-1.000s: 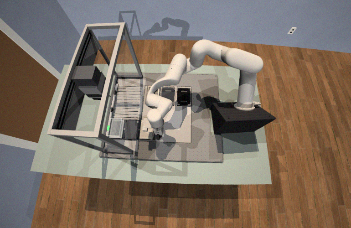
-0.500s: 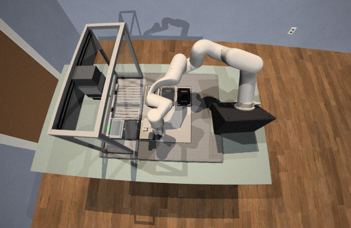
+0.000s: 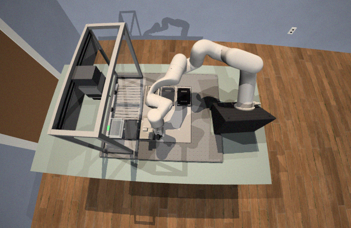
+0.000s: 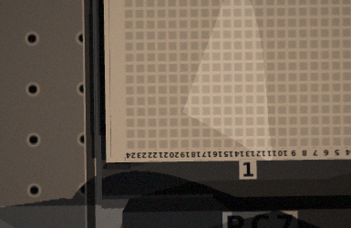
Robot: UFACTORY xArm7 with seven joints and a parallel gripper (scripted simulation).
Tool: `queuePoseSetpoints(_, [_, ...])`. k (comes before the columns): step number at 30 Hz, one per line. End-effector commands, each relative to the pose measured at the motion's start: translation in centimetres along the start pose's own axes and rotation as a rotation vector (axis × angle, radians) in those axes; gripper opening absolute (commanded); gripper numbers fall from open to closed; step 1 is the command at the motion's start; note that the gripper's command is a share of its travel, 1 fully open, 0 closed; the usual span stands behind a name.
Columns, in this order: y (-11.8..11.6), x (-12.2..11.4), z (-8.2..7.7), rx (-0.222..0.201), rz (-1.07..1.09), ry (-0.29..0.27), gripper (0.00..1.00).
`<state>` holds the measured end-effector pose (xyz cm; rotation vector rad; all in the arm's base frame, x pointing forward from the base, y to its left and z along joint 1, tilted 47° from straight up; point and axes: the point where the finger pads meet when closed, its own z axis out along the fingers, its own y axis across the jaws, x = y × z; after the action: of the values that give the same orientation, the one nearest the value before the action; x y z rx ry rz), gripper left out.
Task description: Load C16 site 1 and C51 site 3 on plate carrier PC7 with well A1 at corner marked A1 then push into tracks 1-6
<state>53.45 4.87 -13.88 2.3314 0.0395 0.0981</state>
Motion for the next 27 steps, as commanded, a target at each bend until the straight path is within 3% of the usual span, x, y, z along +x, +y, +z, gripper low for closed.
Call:
queuePoseSetpoints(1, [-0.10,-0.05,-0.23,0.003,0.000,0.003,0.82])
queuePoseSetpoints(19, [-0.10,-0.65,-0.23,0.003,0.000,0.003,0.82])
queuePoseSetpoints(27, [-0.10,-0.65,-1.23,0.003,0.000,0.003,0.82])
